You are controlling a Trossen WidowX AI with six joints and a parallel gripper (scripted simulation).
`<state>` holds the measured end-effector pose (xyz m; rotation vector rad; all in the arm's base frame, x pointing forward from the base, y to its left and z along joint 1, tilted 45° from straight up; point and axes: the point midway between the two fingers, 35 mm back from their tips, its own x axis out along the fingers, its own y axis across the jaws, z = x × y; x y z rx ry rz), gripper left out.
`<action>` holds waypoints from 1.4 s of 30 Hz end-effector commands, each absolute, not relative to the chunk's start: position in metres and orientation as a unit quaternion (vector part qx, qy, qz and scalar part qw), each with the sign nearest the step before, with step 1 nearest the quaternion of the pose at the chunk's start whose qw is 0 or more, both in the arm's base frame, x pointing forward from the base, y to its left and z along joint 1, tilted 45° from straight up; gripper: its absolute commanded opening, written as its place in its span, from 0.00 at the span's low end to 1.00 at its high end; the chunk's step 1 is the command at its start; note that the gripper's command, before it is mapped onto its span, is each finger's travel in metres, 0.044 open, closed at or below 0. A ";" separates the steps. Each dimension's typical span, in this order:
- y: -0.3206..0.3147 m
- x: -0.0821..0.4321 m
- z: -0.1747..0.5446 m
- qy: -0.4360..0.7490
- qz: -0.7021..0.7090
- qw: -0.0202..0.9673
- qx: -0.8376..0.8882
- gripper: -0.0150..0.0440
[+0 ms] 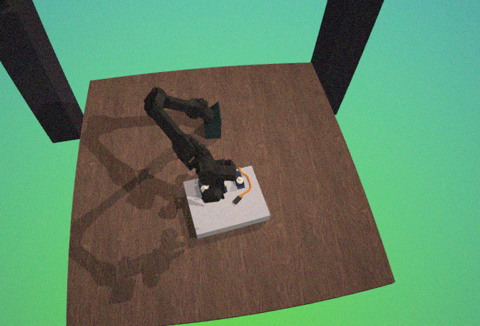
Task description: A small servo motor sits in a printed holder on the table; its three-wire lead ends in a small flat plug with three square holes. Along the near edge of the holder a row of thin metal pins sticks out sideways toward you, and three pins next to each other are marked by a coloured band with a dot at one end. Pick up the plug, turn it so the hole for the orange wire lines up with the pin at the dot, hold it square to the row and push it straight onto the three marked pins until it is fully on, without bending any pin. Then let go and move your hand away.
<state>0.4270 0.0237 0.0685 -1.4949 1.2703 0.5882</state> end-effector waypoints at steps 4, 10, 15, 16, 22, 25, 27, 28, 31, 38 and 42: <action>0.028 0.426 0.046 0.545 0.299 0.421 -0.661 0.45; 0.030 0.423 0.026 0.553 0.345 0.334 -0.681 0.45; 0.032 0.419 0.010 0.554 0.383 0.259 -0.692 0.45; 0.032 0.418 0.007 0.554 0.391 0.244 -0.694 0.45; 0.033 0.413 -0.011 0.549 0.435 0.151 -0.698 0.45; 0.034 0.411 -0.020 0.543 0.457 0.105 -0.696 0.45; 0.034 0.409 -0.026 0.539 0.471 0.073 -0.694 0.45; 0.035 0.408 -0.028 0.537 0.477 0.060 -0.693 0.45; 0.035 0.407 -0.030 0.535 0.482 0.050 -0.692 0.45; 0.026 0.407 -0.039 0.535 0.481 0.050 -0.692 0.45; 0.017 0.407 -0.048 0.536 0.481 0.050 -0.692 0.45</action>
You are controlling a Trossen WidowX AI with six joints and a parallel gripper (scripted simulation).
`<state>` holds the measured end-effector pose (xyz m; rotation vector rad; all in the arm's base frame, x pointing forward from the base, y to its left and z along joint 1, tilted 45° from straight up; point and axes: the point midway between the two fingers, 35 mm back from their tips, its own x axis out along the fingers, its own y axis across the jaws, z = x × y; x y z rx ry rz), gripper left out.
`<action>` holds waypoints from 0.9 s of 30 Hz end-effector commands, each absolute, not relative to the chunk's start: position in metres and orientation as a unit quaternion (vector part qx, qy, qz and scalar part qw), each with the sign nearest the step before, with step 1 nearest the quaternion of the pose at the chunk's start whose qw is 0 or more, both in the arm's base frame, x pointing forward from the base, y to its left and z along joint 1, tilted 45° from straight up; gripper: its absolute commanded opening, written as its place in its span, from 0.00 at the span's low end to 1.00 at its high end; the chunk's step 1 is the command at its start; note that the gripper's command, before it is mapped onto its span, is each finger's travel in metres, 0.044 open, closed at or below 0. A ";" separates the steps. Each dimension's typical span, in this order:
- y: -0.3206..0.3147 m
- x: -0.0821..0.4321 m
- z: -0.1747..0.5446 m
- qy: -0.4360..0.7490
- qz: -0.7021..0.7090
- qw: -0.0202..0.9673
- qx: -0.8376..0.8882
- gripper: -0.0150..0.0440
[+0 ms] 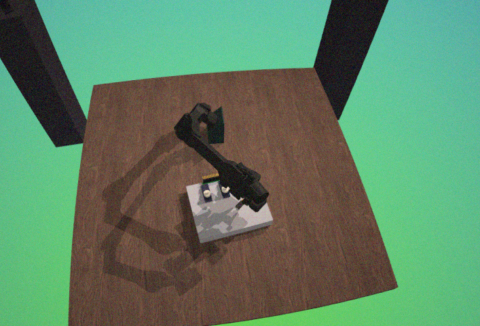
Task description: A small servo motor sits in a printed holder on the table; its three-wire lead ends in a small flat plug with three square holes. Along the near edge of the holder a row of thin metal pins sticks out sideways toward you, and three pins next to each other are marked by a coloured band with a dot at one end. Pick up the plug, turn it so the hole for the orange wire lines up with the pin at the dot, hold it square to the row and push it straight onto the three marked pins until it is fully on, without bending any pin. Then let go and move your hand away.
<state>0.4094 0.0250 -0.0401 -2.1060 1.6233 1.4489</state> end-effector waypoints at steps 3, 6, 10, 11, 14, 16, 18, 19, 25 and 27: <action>0.017 0.407 -0.048 0.536 0.481 0.050 -0.692 0.45; 0.015 0.406 -0.050 0.536 0.481 0.050 -0.692 0.45; 0.012 0.406 -0.054 0.536 0.481 0.050 -0.692 0.45; 0.010 0.406 -0.055 0.536 0.481 0.050 -0.692 0.45; 0.007 0.406 -0.058 0.536 0.481 0.049 -0.692 0.45; 0.007 0.406 -0.059 0.536 0.481 0.049 -0.692 0.45; 0.007 0.406 -0.059 0.536 0.481 0.049 -0.692 0.36; 0.007 0.406 -0.059 0.536 0.481 0.049 -0.692 0.32; 0.007 0.406 -0.058 0.536 0.481 0.049 -0.692 0.25; 0.011 0.407 -0.055 0.536 0.481 0.050 -0.692 0.25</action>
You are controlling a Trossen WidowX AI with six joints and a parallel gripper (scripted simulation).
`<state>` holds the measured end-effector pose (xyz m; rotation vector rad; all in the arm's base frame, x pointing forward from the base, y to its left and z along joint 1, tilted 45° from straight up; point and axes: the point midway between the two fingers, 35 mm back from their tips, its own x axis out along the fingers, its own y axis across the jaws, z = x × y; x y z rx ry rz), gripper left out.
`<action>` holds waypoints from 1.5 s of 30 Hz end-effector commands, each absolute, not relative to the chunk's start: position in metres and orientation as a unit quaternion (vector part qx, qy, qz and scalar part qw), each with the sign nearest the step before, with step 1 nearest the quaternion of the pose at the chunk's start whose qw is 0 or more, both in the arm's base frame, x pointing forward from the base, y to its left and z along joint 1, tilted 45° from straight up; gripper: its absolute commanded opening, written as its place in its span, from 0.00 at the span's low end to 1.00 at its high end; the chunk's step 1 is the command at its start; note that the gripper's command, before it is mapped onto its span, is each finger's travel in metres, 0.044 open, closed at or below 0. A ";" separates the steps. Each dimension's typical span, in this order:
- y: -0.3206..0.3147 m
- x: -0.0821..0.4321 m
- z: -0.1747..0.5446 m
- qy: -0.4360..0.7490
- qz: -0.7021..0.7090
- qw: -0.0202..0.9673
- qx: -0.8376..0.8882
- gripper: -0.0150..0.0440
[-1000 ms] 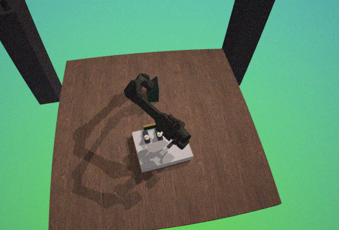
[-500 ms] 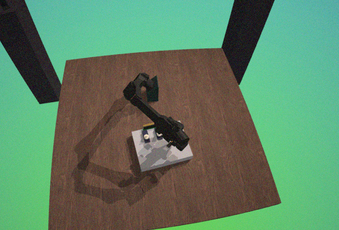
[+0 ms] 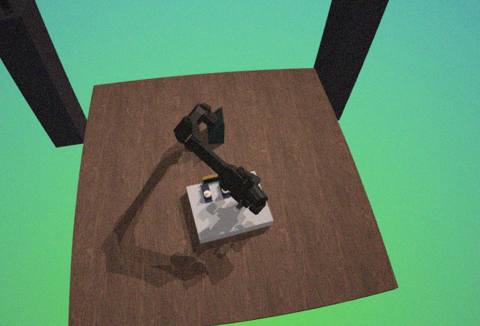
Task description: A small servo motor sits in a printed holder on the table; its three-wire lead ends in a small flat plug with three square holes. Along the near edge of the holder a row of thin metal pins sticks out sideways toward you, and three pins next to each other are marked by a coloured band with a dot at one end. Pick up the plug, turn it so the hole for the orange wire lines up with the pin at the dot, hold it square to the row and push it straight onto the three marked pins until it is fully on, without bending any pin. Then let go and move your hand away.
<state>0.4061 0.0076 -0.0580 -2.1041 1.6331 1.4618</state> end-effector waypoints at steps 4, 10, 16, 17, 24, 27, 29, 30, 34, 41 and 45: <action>0.024 0.408 -0.042 0.535 0.482 0.050 -0.692 0.25; 0.047 0.408 -0.018 0.535 0.482 0.050 -0.692 0.25; 0.048 0.405 -0.016 0.531 0.486 0.045 -0.692 0.25; 0.048 0.403 -0.015 0.528 0.489 0.041 -0.693 0.25; 0.050 0.383 -0.005 0.500 0.519 0.002 -0.693 0.25; 0.050 0.374 -0.001 0.487 0.532 -0.015 -0.693 0.25; 0.050 0.367 0.001 0.478 0.540 -0.027 -0.693 0.25; 0.050 0.364 0.002 0.473 0.544 -0.032 -0.692 0.25; 0.049 0.351 0.007 0.455 0.560 -0.056 -0.691 0.25; 0.047 0.326 0.013 0.421 0.586 -0.096 -0.686 0.25; 0.045 0.312 0.017 0.401 0.600 -0.119 -0.682 0.25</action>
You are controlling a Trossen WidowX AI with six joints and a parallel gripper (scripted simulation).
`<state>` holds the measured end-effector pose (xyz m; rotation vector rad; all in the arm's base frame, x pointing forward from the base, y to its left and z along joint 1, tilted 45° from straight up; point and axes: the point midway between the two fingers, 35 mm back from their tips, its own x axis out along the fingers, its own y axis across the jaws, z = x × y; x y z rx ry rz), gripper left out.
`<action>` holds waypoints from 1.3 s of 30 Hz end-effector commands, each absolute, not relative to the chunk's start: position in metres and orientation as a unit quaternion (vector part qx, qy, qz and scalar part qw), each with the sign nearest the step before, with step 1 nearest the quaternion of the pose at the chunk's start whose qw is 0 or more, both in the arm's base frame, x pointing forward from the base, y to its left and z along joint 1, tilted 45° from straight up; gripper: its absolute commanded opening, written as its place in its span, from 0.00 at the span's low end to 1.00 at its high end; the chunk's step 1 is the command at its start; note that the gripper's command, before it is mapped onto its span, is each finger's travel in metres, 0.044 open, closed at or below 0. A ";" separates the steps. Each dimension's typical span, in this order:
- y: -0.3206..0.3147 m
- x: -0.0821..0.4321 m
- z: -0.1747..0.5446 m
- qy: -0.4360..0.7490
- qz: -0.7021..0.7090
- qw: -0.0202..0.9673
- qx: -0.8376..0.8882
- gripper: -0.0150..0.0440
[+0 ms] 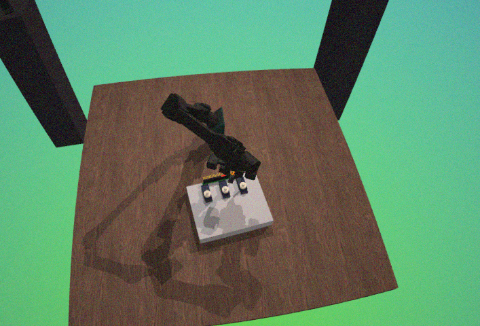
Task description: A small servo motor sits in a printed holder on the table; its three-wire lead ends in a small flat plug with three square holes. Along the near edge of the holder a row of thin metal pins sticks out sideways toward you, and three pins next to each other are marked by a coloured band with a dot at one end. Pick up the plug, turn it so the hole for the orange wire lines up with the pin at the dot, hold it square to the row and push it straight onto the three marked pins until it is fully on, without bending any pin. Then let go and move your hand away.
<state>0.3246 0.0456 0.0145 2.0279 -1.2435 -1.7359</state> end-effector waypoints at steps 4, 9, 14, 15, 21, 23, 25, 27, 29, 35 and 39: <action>0.042 0.297 0.020 -0.381 -0.613 0.142 0.677 0.25; 0.039 0.278 0.022 -0.356 -0.629 0.170 0.670 0.25; 0.034 0.259 0.025 -0.329 -0.643 0.198 0.662 0.25; 0.033 0.256 0.025 -0.324 -0.646 0.204 0.660 0.25; 0.026 0.232 0.026 -0.292 -0.662 0.237 0.649 0.25; 0.024 0.224 0.027 -0.281 -0.667 0.248 0.644 0.25; 0.021 0.217 0.027 -0.270 -0.671 0.259 0.640 0.25; 0.018 0.209 0.027 -0.259 -0.676 0.269 0.635 0.25; 0.015 0.201 0.027 -0.248 -0.680 0.280 0.630 0.25; 0.009 0.195 0.022 -0.239 -0.683 0.288 0.627 0.25; -0.003 0.195 0.009 -0.239 -0.683 0.288 0.627 0.25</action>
